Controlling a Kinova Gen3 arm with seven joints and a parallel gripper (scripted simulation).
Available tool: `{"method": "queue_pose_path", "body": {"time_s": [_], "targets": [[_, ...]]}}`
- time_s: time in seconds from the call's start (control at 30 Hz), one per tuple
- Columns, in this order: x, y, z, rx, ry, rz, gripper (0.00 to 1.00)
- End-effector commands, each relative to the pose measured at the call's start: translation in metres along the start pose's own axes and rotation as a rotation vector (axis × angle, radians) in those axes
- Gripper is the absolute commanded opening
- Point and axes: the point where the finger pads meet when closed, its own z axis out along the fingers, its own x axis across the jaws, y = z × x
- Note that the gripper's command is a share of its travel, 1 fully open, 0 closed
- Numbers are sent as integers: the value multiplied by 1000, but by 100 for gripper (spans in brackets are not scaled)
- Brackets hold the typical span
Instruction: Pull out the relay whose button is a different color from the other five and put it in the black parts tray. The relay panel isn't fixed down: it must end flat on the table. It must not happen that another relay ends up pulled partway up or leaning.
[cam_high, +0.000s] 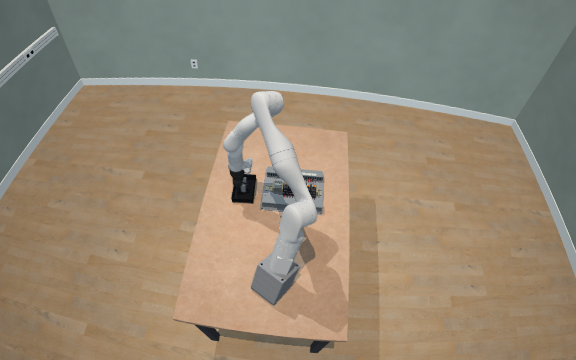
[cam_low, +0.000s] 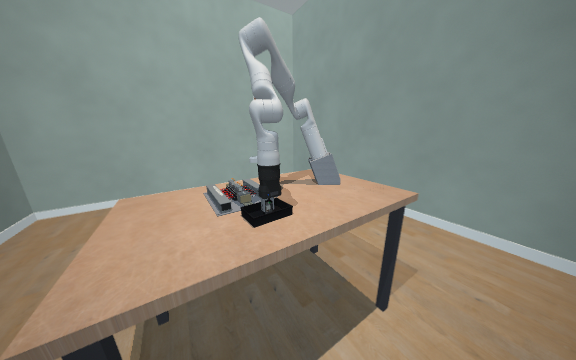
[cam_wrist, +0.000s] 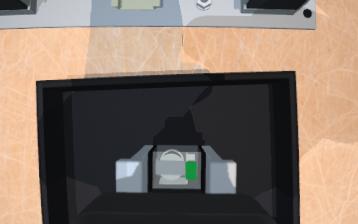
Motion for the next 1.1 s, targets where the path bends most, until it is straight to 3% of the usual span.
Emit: {"method": "queue_pose_path", "body": {"time_s": [0.0,1.07], "targets": [[-3,2,0,-4,-7,1,0],[-8,3,-1,-4,-7,1,0]]}}
